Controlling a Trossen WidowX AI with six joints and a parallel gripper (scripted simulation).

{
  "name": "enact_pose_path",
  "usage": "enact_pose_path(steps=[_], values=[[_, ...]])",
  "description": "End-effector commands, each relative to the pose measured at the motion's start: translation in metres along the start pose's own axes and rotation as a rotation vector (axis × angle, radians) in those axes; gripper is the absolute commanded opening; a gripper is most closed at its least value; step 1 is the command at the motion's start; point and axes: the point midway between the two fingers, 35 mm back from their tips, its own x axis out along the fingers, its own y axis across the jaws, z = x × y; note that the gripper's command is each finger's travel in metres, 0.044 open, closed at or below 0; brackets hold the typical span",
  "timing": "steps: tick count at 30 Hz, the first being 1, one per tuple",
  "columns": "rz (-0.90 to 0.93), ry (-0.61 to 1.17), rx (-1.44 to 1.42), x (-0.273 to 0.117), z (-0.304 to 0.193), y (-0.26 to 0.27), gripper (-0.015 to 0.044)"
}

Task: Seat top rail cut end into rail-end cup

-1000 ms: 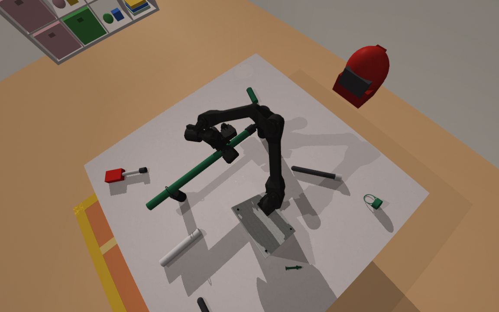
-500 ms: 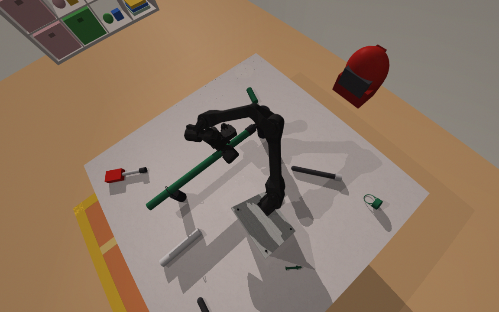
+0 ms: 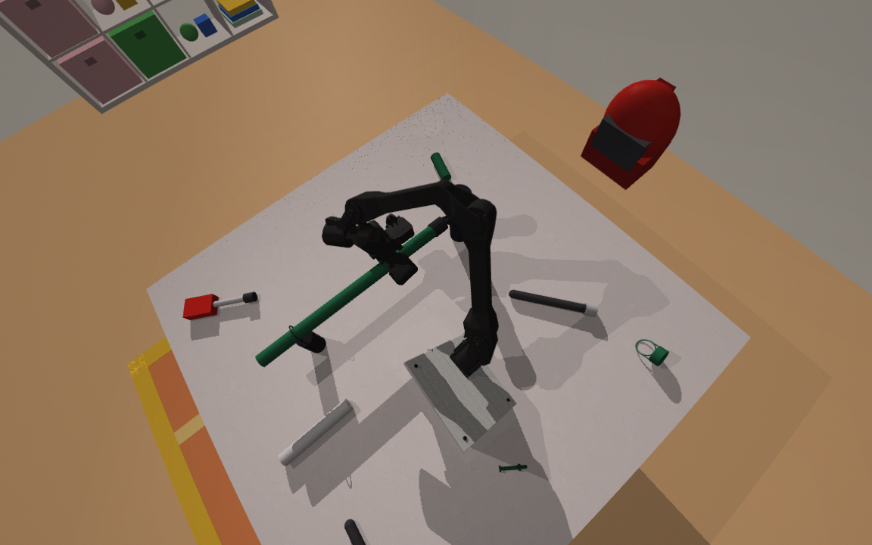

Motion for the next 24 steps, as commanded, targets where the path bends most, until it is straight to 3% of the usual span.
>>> enact_pose_path(steps=[1, 24], values=[[0.006, -0.009, -0.002, -0.002, 0.0021, 0.0008, 0.0], [-0.002, -0.002, -0.001, 0.0006, 0.0065, 0.0006, 0.0]])
